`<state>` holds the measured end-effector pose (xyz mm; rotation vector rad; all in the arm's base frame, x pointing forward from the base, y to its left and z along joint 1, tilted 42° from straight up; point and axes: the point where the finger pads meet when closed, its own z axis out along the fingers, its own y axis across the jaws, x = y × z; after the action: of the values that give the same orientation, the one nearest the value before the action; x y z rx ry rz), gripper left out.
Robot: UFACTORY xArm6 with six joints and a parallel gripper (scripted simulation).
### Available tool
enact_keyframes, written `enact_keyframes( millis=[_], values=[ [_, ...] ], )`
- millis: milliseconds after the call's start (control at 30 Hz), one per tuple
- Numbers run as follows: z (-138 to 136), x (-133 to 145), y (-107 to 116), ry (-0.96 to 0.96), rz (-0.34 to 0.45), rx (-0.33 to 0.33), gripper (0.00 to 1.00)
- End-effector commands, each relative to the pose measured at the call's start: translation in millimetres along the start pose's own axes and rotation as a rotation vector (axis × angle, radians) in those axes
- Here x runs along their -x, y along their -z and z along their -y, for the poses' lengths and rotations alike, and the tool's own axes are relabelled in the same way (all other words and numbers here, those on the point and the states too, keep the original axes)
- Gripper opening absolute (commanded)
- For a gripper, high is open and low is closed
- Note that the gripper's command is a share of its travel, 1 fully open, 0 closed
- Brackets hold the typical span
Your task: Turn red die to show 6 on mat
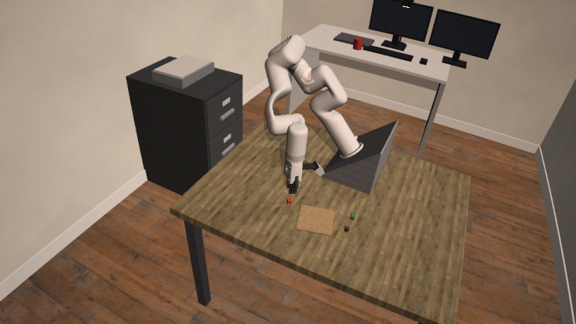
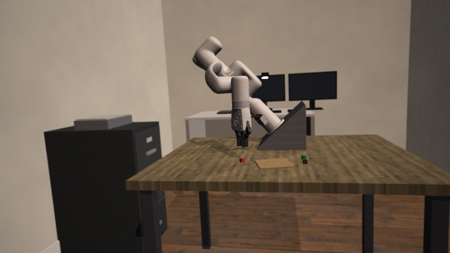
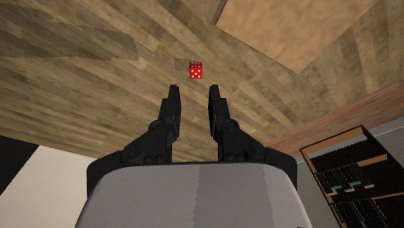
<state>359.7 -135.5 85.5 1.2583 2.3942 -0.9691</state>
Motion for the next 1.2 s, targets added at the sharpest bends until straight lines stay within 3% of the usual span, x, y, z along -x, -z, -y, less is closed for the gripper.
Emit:
enact_keyframes(
  millis=[0, 1167],
  values=[
    [-1, 1, -2, -0.002, 0.002, 0.003, 0.31],
    [-2, 0, -44, -0.002, 0.002, 0.003, 0.31]
  ],
)
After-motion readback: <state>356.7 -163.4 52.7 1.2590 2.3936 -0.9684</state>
